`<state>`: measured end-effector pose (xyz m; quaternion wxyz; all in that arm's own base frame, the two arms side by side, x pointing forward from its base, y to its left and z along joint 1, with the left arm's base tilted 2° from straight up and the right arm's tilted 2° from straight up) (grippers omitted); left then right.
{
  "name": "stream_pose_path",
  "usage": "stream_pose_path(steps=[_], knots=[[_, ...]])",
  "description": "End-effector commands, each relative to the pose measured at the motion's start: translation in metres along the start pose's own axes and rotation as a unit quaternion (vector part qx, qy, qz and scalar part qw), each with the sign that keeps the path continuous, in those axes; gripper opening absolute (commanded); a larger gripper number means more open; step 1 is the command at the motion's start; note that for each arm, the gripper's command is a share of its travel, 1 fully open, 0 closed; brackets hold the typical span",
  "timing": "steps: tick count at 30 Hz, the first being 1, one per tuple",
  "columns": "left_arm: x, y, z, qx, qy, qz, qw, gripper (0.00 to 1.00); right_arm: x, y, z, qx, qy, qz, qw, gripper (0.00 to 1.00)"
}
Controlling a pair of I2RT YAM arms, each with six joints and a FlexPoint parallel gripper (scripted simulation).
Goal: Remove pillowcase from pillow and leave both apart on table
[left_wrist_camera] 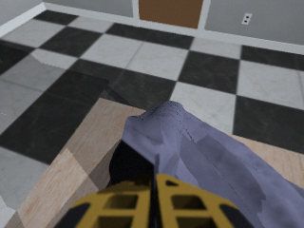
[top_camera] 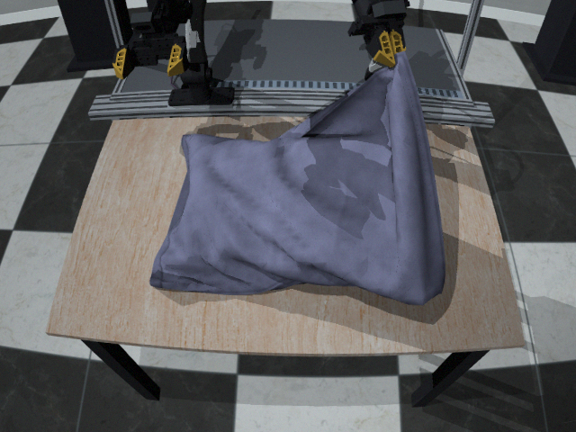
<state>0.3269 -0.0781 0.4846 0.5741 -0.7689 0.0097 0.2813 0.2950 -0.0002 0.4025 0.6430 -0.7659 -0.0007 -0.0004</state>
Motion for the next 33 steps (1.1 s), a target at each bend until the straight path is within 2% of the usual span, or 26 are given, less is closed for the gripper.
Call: stream_pose_path(steps=[1,9,11,12,14,15,33], knots=[[-0.010,-0.015,-0.007,-0.009,0.009,-0.035,0.999,0.00,0.000,-0.008,-0.002,-0.006,0.006,-0.009,1.000,1.00],[-0.019,-0.018,-0.013,-0.007,0.019,-0.043,0.999,0.00,0.000,-0.008,-0.002,-0.006,0.006,-0.009,1.000,1.00],[-0.042,-0.031,0.003,-0.031,0.033,-0.064,0.997,0.00,0.000,-0.008,-0.002,-0.006,0.006,-0.009,1.000,1.00],[-0.043,-0.032,0.003,-0.032,0.036,-0.065,0.997,0.00,0.000,-0.008,-0.002,-0.006,0.006,-0.009,1.000,1.00],[-0.043,-0.032,0.003,-0.032,0.036,-0.065,0.997,0.00,0.000,-0.008,-0.002,-0.006,0.006,-0.009,1.000,1.00],[-0.031,-0.026,-0.005,-0.024,0.029,-0.055,0.998,0.00,0.000,-0.008,-0.002,-0.006,0.006,-0.009,1.000,1.00],[-0.025,-0.026,-0.003,-0.022,0.019,-0.055,0.998,0.00,0.000,-0.008,-0.002,-0.006,0.006,-0.009,1.000,1.00]])
Point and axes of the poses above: on each arm, the point where the finger pads meet when closed, its own x axis out along the fingers, its own z axis across the jaws, y = z × x, the point moved 8 cm from there along -x, back along the fingers, and after that the axes turned 10 degrees about -x, right-handed, at the moved point
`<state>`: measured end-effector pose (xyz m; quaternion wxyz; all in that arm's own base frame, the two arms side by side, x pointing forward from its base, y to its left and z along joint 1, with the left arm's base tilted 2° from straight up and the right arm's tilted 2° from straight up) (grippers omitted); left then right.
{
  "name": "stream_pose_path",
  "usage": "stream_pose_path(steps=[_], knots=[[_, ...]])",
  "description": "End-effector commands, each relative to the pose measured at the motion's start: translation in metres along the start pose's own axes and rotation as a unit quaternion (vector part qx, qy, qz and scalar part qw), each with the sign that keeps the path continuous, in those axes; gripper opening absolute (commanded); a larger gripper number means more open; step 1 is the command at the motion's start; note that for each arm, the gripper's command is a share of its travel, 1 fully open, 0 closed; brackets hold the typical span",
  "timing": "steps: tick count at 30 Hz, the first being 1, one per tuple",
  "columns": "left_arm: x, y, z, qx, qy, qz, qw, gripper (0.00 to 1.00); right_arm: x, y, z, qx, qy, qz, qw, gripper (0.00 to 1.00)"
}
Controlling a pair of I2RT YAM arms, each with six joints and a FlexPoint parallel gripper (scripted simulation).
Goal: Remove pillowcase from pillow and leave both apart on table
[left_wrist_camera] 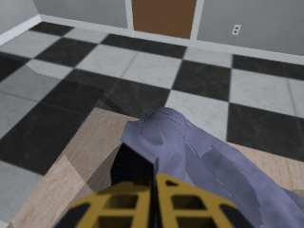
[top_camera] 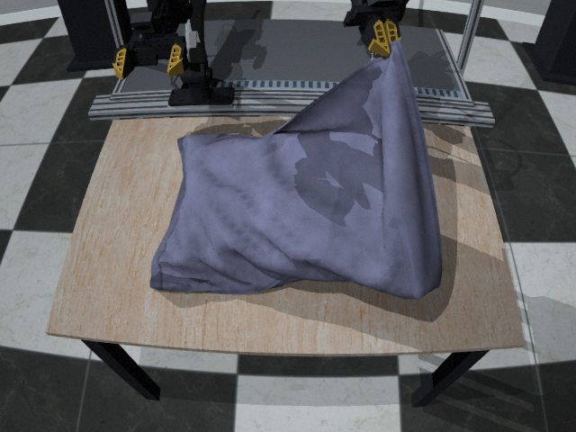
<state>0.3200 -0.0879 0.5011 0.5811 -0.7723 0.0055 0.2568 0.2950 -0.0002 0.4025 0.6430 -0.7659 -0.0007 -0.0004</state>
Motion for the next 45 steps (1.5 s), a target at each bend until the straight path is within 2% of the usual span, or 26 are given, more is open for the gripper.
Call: stream_pose_path(steps=[1,3,4,6,7,8,9,10,11,12,16,17,18,19,20,22,24,25,26,27,28,32,35,40,44,45], knots=[[-0.007,-0.018,0.006,-0.024,0.000,-0.036,0.999,0.00,0.000,-0.008,-0.002,-0.006,0.006,-0.009,1.000,1.00],[-0.007,-0.017,0.004,-0.023,0.001,-0.035,0.999,0.00,0.000,-0.008,-0.002,-0.006,0.006,-0.009,1.000,1.00],[0.001,-0.009,-0.009,-0.010,0.007,-0.027,1.000,0.00,0.000,-0.008,-0.002,-0.006,0.006,-0.009,1.000,1.00],[0.001,-0.012,-0.010,-0.008,0.010,-0.036,0.999,0.00,0.000,-0.008,-0.002,-0.006,0.006,-0.009,1.000,1.00],[-0.011,-0.020,-0.006,-0.017,0.019,-0.051,0.998,0.00,0.000,-0.008,-0.002,-0.006,0.006,-0.009,1.000,1.00],[-0.001,-0.017,-0.013,-0.009,0.016,-0.050,0.999,0.00,0.000,-0.008,-0.002,-0.006,0.006,-0.009,1.000,1.00],[-0.008,-0.022,-0.011,-0.012,0.023,-0.061,0.998,0.00,0.000,-0.008,-0.002,-0.006,0.006,-0.009,1.000,1.00],[0.001,-0.018,-0.019,-0.002,0.021,-0.060,0.998,0.00,0.000,-0.008,-0.002,-0.006,0.006,-0.009,1.000,1.00],[-0.007,-0.024,-0.016,-0.007,0.027,-0.072,0.997,0.00,0.000,-0.008,-0.002,-0.006,0.006,-0.009,1.000,1.00],[0.003,-0.019,-0.023,0.003,0.023,-0.069,0.997,0.00,0.000,-0.008,-0.002,-0.006,0.006,-0.009,1.000,1.00],[-0.002,-0.022,-0.020,0.006,0.025,-0.078,0.997,0.00,0.000,-0.008,-0.002,-0.006,0.006,-0.009,1.000,1.00],[0.009,-0.014,-0.031,0.020,0.025,-0.071,0.997,0.00,0.000,-0.008,-0.002,-0.006,0.006,-0.009,1.000,1.00],[0.001,-0.022,-0.024,0.011,0.028,-0.084,0.996,0.00,0.000,-0.008,-0.002,-0.006,0.006,-0.009,1.000,1.00],[0.012,-0.014,-0.036,0.024,0.027,-0.077,0.996,0.00,0.000,-0.008,-0.002,-0.006,0.006,-0.009,1.000,1.00],[0.001,-0.023,-0.030,0.015,0.034,-0.092,0.995,0.00,0.000,-0.008,-0.002,-0.006,0.006,-0.009,1.000,1.00],[0.000,-0.024,-0.034,0.020,0.038,-0.100,0.994,0.00,0.000,-0.008,-0.002,-0.006,0.006,-0.009,1.000,1.00],[0.004,-0.024,-0.040,0.025,0.040,-0.107,0.993,0.00,0.000,-0.008,-0.002,-0.006,0.006,-0.009,1.000,1.00],[0.013,-0.019,-0.048,0.034,0.037,-0.105,0.993,0.00,0.000,-0.008,-0.002,-0.006,0.006,-0.009,1.000,1.00],[0.003,-0.027,-0.043,0.026,0.043,-0.118,0.992,0.00,0.000,-0.008,-0.002,-0.006,0.006,-0.009,1.000,1.00],[0.012,-0.021,-0.051,0.038,0.041,-0.114,0.992,0.00,0.000,-0.008,-0.002,-0.006,0.006,-0.009,1.000,1.00],[0.002,-0.028,-0.047,0.031,0.046,-0.127,0.990,0.00,0.000,-0.008,-0.002,-0.006,0.006,-0.009,1.000,1.00],[0.003,-0.030,-0.051,0.034,0.049,-0.136,0.989,0.00,0.000,-0.008,-0.002,-0.006,0.006,-0.009,1.000,1.00],[0.018,-0.022,-0.066,0.051,0.049,-0.138,0.988,0.00,0.000,-0.008,-0.002,-0.006,0.006,-0.009,1.000,1.00],[0.005,-0.034,-0.069,0.046,0.058,-0.174,0.982,0.00,0.000,-0.008,-0.002,-0.006,0.006,-0.009,1.000,1.00],[0.018,-0.027,-0.086,0.062,0.056,-0.184,0.979,0.00,0.000,-0.008,-0.002,-0.006,0.006,-0.009,1.000,1.00],[0.009,-0.034,-0.083,0.055,0.060,-0.196,0.977,0.00,0.000,-0.008,-0.002,-0.006,0.006,-0.009,1.000,1.00]])
Point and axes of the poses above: on each arm, the point where the finger pads meet when closed, its own x axis out along the fingers, its own z axis across the jaws, y = z × x, the point moved 8 cm from there along -x, back along the fingers, and after that the axes turned 10 degrees about -x, right-handed, at the moved point
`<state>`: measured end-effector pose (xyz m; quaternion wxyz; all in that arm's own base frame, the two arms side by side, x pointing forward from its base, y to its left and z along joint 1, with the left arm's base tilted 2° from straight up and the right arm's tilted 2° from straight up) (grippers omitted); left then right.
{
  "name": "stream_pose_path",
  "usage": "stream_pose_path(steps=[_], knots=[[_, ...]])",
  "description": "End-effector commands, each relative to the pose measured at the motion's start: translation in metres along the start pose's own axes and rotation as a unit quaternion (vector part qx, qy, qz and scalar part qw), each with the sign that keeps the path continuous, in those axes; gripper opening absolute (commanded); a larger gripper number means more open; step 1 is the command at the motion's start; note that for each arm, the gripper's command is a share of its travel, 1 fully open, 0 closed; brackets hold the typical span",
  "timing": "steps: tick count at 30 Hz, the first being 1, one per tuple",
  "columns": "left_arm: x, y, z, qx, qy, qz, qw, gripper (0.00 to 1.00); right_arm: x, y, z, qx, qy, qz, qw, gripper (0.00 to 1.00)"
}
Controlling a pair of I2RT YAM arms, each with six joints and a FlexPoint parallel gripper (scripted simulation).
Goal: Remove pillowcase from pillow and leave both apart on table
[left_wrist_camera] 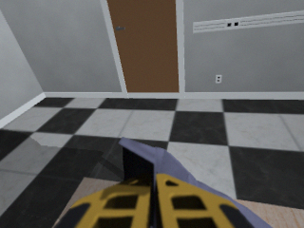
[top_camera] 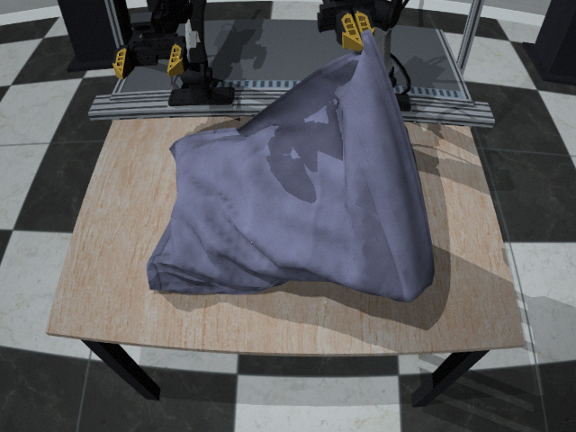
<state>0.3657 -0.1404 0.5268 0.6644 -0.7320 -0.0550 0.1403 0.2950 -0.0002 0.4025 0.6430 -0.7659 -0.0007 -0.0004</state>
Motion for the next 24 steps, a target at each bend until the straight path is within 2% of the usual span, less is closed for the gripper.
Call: stream_pose_path(steps=[1,5,7,12,19,21,22,24], knots=[[0.005,-0.013,-0.016,-0.010,0.008,-0.064,0.998,0.00,0.000,-0.008,-0.002,-0.006,0.006,-0.009,1.000,1.00],[-0.004,-0.028,-0.009,-0.021,0.007,-0.087,0.996,0.00,0.000,-0.008,-0.002,-0.006,0.006,-0.009,1.000,1.00],[0.009,-0.013,-0.028,-0.002,0.008,-0.083,0.997,0.00,0.000,-0.008,-0.002,-0.006,0.006,-0.009,1.000,1.00],[-0.001,-0.028,-0.030,-0.007,0.008,-0.121,0.993,0.00,0.000,-0.008,-0.002,-0.006,0.006,-0.009,1.000,1.00],[0.002,-0.029,-0.049,0.003,0.001,-0.159,0.987,0.00,0.000,-0.008,-0.002,-0.006,0.006,-0.009,1.000,1.00],[0.002,-0.029,-0.049,0.003,0.001,-0.159,0.987,0.00,0.000,-0.008,-0.002,-0.006,0.006,-0.009,1.000,1.00],[-0.008,-0.043,-0.039,-0.009,-0.001,-0.177,0.984,0.00,0.000,-0.008,-0.002,-0.006,0.006,-0.009,1.000,1.00],[0.005,-0.026,-0.060,0.010,-0.003,-0.174,0.985,0.00,0.000,-0.008,-0.002,-0.006,0.006,-0.009,1.000,1.00]])
Point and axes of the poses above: on each arm, the point where the finger pads meet when closed, its own x axis out along the fingers, its own z axis across the jaws, y = z × x, the point moved 8 cm from there along -x, back along the fingers, and after that the axes turned 10 degrees about -x, right-handed, at the moved point
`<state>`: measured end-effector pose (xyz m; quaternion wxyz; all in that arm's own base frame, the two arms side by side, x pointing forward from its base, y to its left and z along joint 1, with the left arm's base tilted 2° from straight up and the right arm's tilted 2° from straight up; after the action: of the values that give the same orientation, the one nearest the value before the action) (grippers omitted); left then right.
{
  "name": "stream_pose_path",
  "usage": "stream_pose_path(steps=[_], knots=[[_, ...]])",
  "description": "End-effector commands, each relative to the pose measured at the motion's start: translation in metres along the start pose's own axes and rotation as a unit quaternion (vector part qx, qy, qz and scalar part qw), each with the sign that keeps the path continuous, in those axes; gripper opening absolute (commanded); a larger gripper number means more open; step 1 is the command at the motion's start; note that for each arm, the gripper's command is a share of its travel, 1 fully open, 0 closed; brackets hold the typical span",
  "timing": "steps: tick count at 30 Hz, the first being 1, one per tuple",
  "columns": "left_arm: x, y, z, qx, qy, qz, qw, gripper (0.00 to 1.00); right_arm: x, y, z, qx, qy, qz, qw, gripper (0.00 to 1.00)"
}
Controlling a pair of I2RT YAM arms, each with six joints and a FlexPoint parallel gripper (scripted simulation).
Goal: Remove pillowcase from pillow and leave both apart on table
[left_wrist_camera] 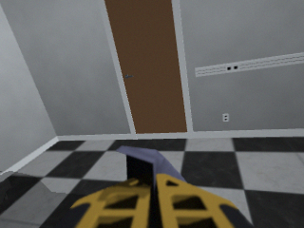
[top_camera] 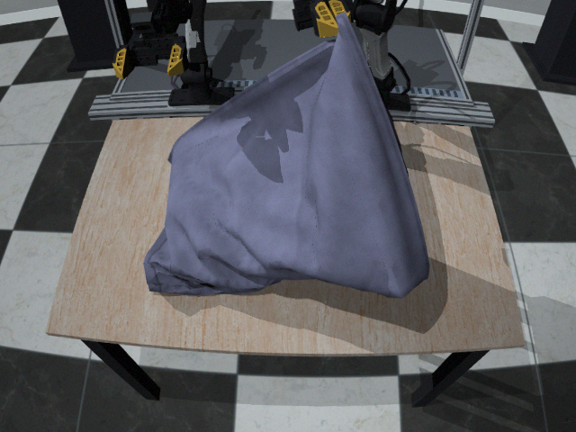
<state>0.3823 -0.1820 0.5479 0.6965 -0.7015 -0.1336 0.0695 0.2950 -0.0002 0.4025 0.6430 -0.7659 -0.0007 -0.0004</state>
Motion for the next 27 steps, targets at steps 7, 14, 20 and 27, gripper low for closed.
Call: stream_pose_path(steps=[7,14,20,27], knots=[[-0.003,-0.018,-0.022,-0.022,-0.017,-0.102,0.994,0.00,0.000,-0.008,-0.002,-0.006,0.006,-0.009,1.000,1.00],[-0.006,-0.018,-0.030,-0.020,-0.028,-0.123,0.992,0.00,0.000,-0.008,-0.002,-0.006,0.006,-0.009,1.000,1.00],[-0.014,-0.023,-0.037,-0.026,-0.050,-0.160,0.986,0.00,0.000,-0.008,-0.002,-0.006,0.006,-0.009,1.000,1.00],[-0.027,-0.025,-0.044,-0.039,-0.072,-0.185,0.979,0.00,0.000,-0.008,-0.002,-0.006,0.006,-0.009,1.000,1.00]])
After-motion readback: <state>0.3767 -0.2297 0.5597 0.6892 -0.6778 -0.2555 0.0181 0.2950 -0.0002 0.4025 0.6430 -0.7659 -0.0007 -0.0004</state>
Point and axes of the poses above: on each arm, the point where the finger pads meet when closed, its own x axis out along the fingers, its own z axis across the jaws, y = z × x, the point moved 8 cm from there along -x, back along the fingers, and after that the axes turned 10 degrees about -x, right-handed, at the moved point
